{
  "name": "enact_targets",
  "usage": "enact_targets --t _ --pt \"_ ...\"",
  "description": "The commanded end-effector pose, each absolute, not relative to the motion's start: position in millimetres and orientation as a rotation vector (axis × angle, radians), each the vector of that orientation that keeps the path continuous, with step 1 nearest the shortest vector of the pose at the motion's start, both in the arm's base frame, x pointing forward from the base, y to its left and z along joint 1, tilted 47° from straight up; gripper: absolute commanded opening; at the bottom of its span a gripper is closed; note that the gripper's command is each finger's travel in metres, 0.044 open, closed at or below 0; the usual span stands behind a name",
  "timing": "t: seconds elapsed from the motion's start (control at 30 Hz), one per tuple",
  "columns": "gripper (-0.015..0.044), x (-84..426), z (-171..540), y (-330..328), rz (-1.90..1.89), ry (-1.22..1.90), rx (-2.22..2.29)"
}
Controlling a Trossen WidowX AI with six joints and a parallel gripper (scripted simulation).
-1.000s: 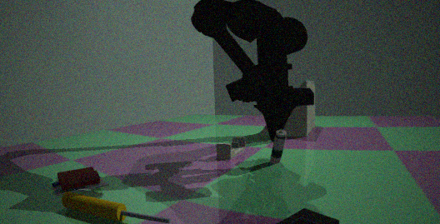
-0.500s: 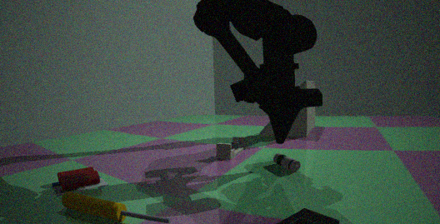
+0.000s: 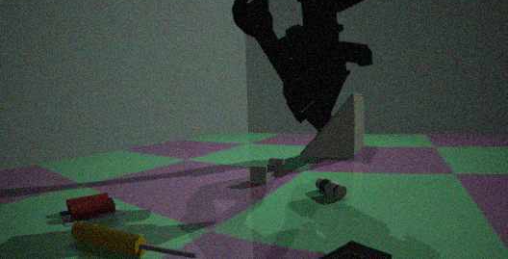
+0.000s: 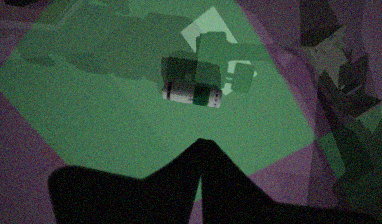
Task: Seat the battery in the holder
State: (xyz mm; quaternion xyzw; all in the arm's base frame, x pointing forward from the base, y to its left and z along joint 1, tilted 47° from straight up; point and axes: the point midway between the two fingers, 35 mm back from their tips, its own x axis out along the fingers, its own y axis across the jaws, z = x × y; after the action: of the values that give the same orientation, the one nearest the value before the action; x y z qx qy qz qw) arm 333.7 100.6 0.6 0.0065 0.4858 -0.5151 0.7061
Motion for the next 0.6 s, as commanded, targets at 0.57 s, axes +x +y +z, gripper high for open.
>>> enact_targets --t 0.57 --pt "0.0228 342 -30 78 -0.594 1.51 -0.67"
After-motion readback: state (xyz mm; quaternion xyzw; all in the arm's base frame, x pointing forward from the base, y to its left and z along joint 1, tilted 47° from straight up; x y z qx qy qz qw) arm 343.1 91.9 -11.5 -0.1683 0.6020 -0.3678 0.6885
